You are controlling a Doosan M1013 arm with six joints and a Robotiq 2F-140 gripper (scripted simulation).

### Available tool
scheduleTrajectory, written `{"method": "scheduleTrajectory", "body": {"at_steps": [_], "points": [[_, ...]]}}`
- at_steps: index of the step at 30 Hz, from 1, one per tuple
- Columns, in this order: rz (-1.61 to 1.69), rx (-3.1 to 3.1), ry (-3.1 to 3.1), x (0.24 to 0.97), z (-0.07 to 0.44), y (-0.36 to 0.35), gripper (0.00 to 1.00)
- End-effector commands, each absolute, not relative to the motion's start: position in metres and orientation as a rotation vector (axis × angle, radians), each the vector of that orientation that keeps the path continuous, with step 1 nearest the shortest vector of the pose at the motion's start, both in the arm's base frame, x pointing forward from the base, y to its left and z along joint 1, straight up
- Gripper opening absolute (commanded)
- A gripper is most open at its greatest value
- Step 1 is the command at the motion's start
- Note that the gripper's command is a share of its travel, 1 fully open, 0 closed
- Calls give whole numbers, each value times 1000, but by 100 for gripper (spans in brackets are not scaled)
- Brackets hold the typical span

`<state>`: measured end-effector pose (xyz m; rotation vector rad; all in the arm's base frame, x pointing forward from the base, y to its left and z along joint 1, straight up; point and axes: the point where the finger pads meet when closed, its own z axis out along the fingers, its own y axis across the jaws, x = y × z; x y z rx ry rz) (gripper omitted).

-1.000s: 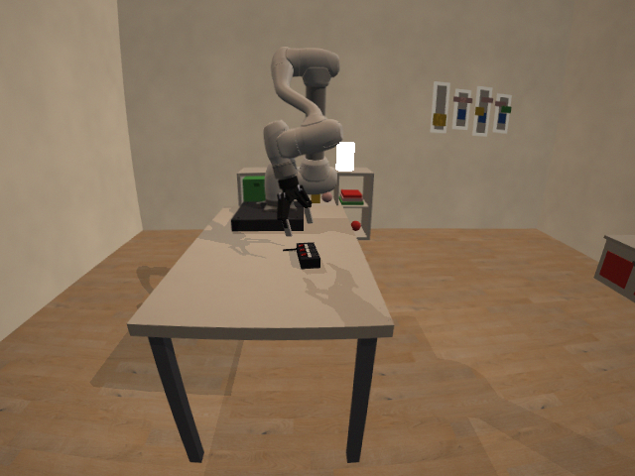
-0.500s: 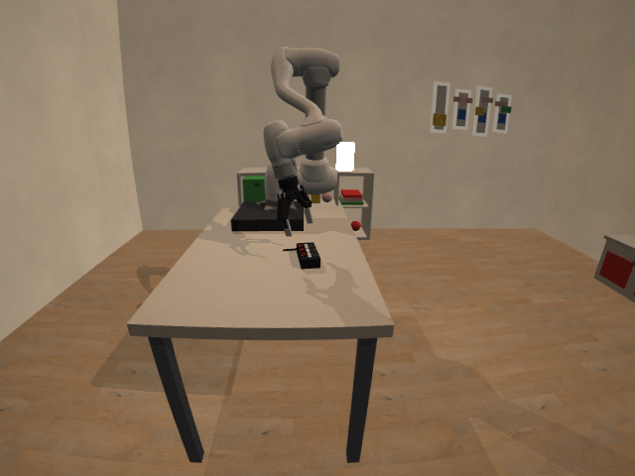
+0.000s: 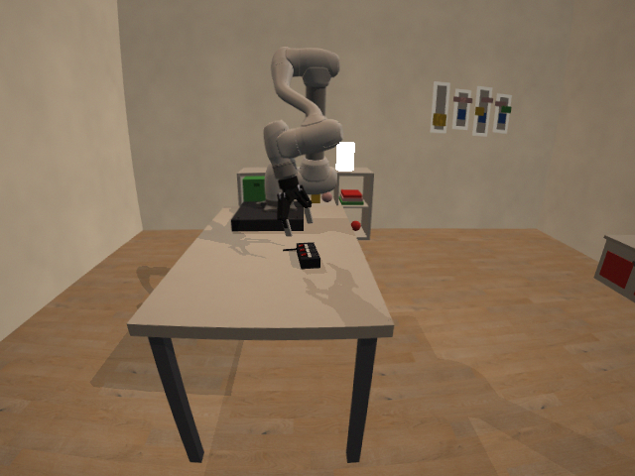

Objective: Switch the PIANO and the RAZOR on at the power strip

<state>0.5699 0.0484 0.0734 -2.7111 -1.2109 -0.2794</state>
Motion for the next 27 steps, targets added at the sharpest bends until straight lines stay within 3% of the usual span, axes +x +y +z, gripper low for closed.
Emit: {"method": "scheduleTrajectory", "body": {"at_steps": [1, 27], "points": [[-280, -2711, -1211, 570, 73, 48, 100], [-277, -2708, -1222, 570, 74, 49, 100]]}}
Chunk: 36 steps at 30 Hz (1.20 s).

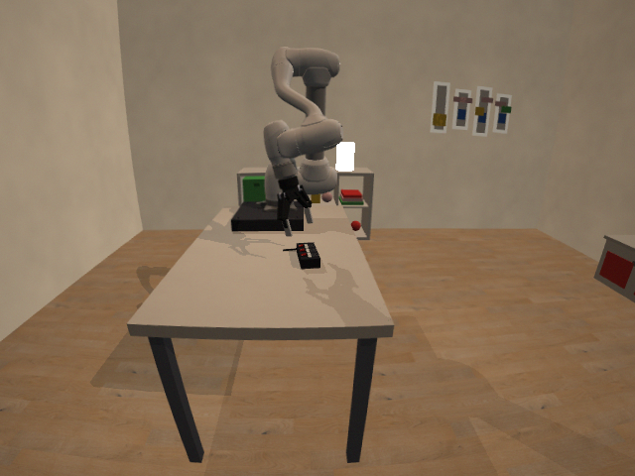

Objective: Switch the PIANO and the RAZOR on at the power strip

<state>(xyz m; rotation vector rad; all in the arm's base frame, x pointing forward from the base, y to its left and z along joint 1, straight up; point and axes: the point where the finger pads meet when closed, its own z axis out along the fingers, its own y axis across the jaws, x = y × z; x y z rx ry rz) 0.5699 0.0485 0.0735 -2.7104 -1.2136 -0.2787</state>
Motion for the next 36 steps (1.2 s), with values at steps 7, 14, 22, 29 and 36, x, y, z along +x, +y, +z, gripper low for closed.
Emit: {"method": "scheduleTrajectory", "body": {"at_steps": [7, 14, 22, 29, 36], "points": [[-62, -2464, -1900, 576, 117, 49, 100], [7, -2373, -2068, 577, 121, 48, 100], [7, -2373, -2068, 577, 121, 48, 100], [7, -2310, -2139, 578, 120, 48, 100], [7, -1752, -2614, 582, 105, 53, 100]]}}
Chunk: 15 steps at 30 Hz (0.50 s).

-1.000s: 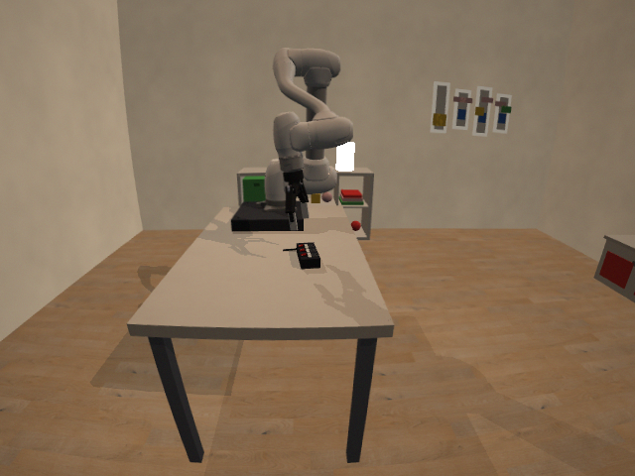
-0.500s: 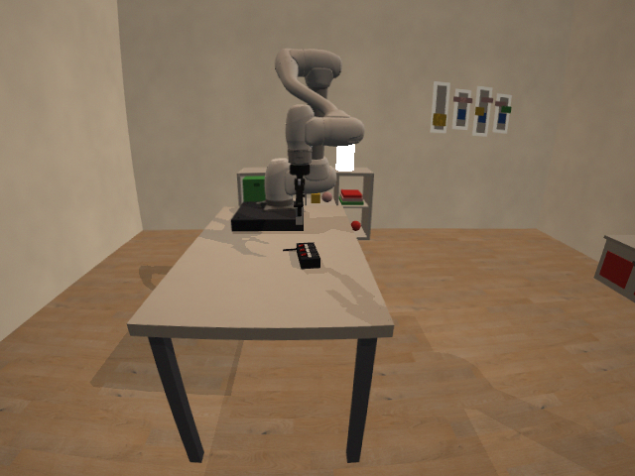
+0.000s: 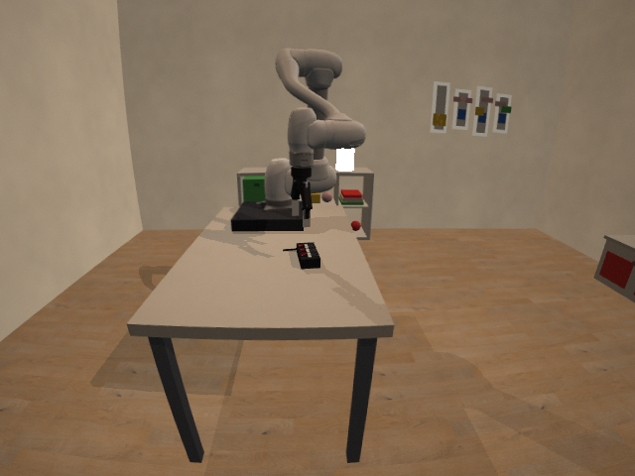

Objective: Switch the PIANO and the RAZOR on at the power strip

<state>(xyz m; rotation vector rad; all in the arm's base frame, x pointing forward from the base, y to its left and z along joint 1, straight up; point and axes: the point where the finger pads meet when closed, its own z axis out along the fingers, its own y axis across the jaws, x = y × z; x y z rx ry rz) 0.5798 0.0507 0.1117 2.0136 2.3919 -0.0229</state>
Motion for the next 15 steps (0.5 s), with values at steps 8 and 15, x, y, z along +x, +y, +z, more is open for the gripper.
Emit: {"method": "scheduleTrajectory", "body": {"at_steps": [8, 15], "points": [[-22, 1078, 2938, 586, 86, 58, 100], [-34, 432, 3097, 590, 72, 63, 100]]}}
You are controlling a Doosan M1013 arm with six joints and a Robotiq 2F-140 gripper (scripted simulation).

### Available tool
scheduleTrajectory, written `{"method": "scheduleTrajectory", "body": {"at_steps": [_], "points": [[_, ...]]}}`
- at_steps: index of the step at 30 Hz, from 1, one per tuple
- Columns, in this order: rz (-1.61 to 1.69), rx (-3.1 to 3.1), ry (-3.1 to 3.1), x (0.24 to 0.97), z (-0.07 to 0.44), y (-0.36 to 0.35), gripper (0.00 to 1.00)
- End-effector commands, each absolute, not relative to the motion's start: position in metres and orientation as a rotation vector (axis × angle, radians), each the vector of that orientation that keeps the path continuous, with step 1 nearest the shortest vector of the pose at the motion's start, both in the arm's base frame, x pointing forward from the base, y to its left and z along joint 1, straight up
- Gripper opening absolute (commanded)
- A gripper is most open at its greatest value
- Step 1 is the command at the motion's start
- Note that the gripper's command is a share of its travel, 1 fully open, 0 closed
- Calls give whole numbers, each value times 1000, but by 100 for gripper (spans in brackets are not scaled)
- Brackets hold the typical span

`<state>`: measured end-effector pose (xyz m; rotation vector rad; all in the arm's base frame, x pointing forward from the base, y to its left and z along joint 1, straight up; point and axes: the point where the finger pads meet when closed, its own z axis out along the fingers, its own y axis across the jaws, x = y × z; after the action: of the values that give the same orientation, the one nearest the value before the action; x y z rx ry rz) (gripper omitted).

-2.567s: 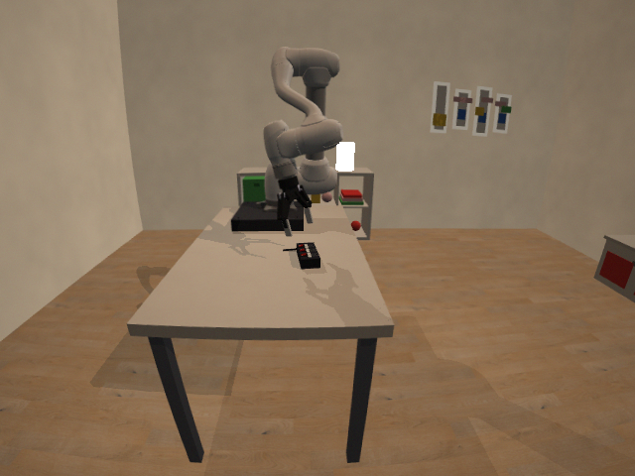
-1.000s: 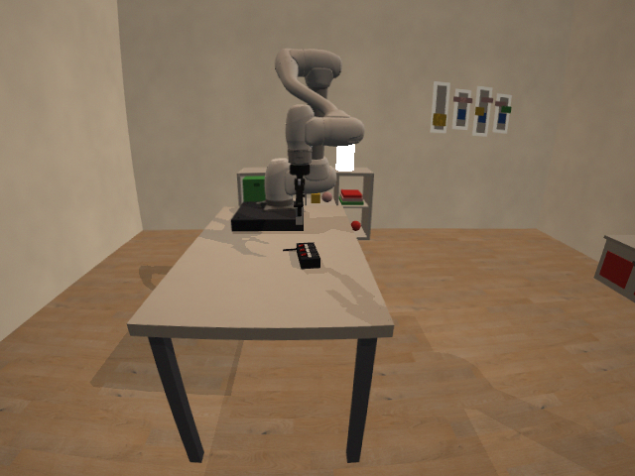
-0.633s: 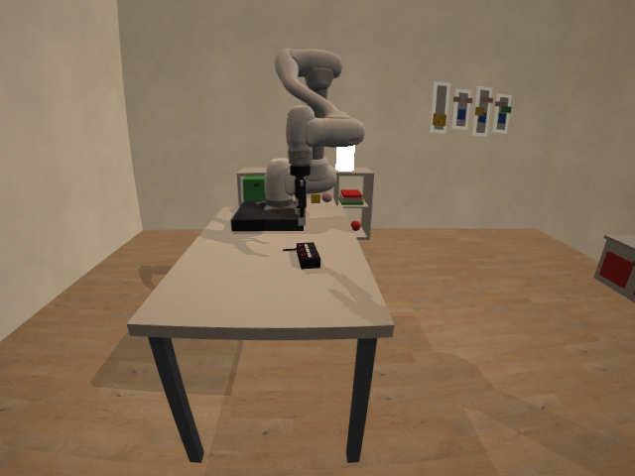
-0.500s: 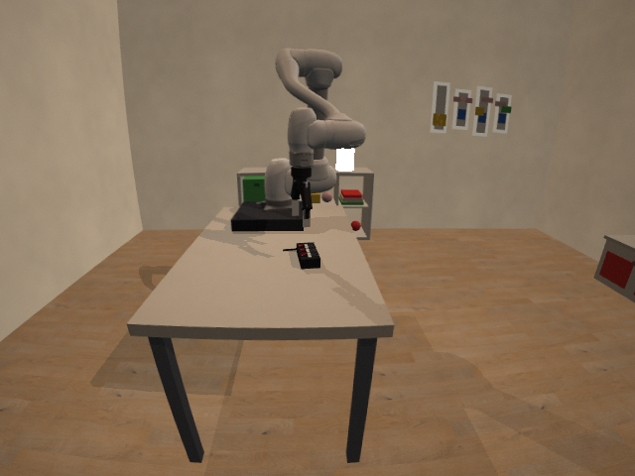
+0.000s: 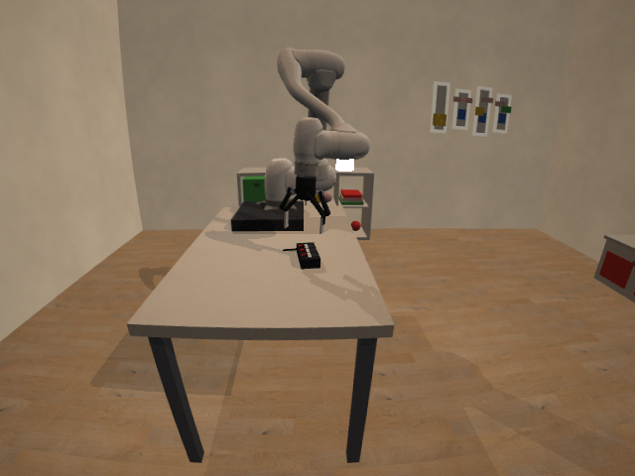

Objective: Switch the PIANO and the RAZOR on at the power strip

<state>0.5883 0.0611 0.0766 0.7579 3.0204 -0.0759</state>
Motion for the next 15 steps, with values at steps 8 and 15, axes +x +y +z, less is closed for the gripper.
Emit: {"method": "scheduleTrajectory", "body": {"at_steps": [8, 15], "points": [[-5, 13, 3137, 590, 70, 63, 0], [-5, 13, 3137, 590, 70, 63, 0]]}}
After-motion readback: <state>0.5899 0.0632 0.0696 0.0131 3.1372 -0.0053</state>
